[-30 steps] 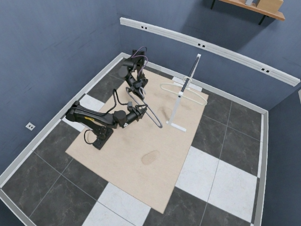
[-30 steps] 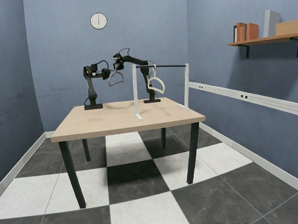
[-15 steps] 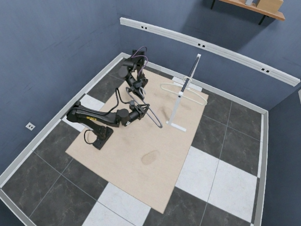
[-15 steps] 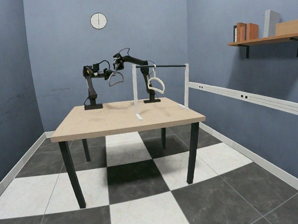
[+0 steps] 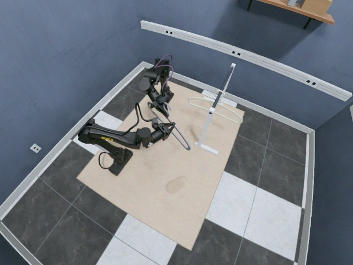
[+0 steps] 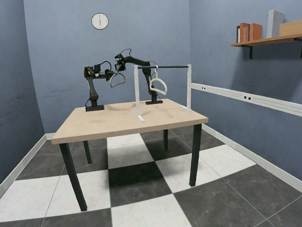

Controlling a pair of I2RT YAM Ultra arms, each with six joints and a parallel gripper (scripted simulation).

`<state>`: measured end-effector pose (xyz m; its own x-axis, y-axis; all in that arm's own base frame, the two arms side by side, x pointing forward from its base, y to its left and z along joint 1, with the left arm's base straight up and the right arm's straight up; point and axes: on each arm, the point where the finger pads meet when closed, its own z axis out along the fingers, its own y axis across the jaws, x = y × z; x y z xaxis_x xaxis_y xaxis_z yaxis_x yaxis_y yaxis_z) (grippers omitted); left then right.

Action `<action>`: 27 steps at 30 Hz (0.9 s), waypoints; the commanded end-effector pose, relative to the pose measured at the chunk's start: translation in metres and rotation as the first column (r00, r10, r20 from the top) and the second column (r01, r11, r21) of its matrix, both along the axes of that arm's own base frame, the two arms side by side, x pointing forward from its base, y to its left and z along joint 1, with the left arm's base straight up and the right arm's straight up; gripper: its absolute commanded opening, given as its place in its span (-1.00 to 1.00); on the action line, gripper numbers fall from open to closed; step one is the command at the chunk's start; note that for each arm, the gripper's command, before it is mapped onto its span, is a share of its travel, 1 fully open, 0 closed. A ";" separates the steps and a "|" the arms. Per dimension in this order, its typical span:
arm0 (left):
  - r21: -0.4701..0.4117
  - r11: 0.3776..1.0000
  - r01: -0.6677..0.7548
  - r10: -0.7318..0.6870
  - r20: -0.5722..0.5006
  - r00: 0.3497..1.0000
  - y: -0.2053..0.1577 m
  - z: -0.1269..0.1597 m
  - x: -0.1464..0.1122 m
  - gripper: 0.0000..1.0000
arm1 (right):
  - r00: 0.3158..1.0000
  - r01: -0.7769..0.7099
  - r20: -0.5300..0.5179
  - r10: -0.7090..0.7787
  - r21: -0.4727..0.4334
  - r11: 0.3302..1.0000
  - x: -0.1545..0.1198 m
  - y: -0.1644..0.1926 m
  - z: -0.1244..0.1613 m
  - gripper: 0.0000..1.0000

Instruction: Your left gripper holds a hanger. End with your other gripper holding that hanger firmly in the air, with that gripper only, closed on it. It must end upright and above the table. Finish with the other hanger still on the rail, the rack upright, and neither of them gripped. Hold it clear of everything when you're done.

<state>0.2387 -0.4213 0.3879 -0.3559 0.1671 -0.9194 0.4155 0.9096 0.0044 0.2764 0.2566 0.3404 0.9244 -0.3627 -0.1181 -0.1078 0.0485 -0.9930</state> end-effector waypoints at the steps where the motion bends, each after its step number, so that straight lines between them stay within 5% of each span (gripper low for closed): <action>1: -0.024 1.000 -0.006 0.006 0.010 1.000 0.003 0.009 0.000 -0.97 | 1.000 0.002 0.017 -0.002 0.004 1.000 0.000 0.000 0.008 -0.80; 2: -0.024 1.000 -0.006 0.006 0.010 1.000 0.003 0.009 0.000 -0.97 | 1.000 0.002 0.017 -0.002 0.004 1.000 0.000 0.000 0.008 -1.00; 10: -0.023 1.000 -0.001 0.001 0.007 1.000 0.002 0.008 -0.001 -0.97 | 1.000 0.002 0.017 -0.002 0.004 1.000 0.000 0.000 0.008 -1.00; 14: -0.028 1.000 -0.005 0.005 0.009 1.000 0.007 0.013 -0.005 -0.13 | 1.000 0.002 0.017 -0.002 0.004 1.000 0.000 0.000 0.008 -1.00; 27: -0.035 0.999 -0.005 0.005 0.008 1.000 0.032 0.039 -0.056 -0.13 | 1.000 0.002 0.017 -0.002 0.004 1.000 0.000 0.000 0.008 -1.00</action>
<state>0.2003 -0.4150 0.3991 -0.3490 0.1748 -0.9207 0.4430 0.8965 0.0023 0.2765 0.2566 0.3389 0.9245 -0.3629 -0.1166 -0.1081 0.0437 -0.9932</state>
